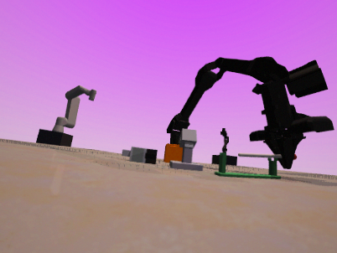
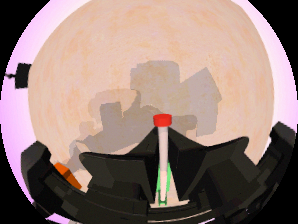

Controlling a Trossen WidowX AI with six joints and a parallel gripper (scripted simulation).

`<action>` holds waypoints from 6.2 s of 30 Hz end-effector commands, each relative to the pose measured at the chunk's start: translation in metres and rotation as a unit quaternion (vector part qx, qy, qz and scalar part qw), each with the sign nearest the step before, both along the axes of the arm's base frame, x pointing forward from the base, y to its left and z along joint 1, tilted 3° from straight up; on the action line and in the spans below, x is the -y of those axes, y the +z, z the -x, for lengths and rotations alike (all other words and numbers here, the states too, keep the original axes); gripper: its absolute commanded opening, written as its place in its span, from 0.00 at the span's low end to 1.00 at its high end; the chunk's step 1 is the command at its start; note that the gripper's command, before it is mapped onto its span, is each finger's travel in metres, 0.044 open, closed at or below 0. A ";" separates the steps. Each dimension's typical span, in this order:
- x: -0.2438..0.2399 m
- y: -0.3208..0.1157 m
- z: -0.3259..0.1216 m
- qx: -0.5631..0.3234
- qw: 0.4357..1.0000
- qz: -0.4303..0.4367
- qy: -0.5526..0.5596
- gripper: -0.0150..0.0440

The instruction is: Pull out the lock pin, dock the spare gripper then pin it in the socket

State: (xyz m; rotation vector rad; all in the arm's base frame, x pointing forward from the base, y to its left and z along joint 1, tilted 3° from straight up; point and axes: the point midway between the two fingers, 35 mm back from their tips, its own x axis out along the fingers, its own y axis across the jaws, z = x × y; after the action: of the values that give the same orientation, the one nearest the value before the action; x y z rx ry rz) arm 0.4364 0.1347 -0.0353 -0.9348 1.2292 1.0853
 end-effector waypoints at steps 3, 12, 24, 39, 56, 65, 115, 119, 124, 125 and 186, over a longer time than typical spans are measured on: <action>0.000 0.000 0.000 0.000 1.000 0.000 0.000 0.25; 0.000 0.000 0.000 0.000 1.000 0.000 0.000 0.57; 0.000 0.019 0.002 -0.005 1.000 0.001 0.000 0.59; 0.000 0.058 0.005 -0.009 1.000 0.003 0.002 0.59; 0.052 0.119 0.013 0.004 1.000 0.024 0.000 0.56; 0.059 0.127 0.015 0.005 1.000 0.028 0.000 0.56; 0.064 -0.002 0.016 0.005 1.000 0.028 0.000 0.56; 0.064 -0.003 0.016 0.005 1.000 0.028 0.000 0.56; 0.064 -0.003 0.016 0.005 1.000 0.028 0.000 0.43; 0.064 -0.003 0.016 0.005 1.000 0.028 0.000 0.38; 0.120 0.038 0.030 -0.006 1.000 0.030 0.002 0.25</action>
State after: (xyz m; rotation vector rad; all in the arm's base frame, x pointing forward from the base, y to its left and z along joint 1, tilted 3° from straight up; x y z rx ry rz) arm 0.4087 0.0151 0.0033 -0.9697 1.2747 1.0547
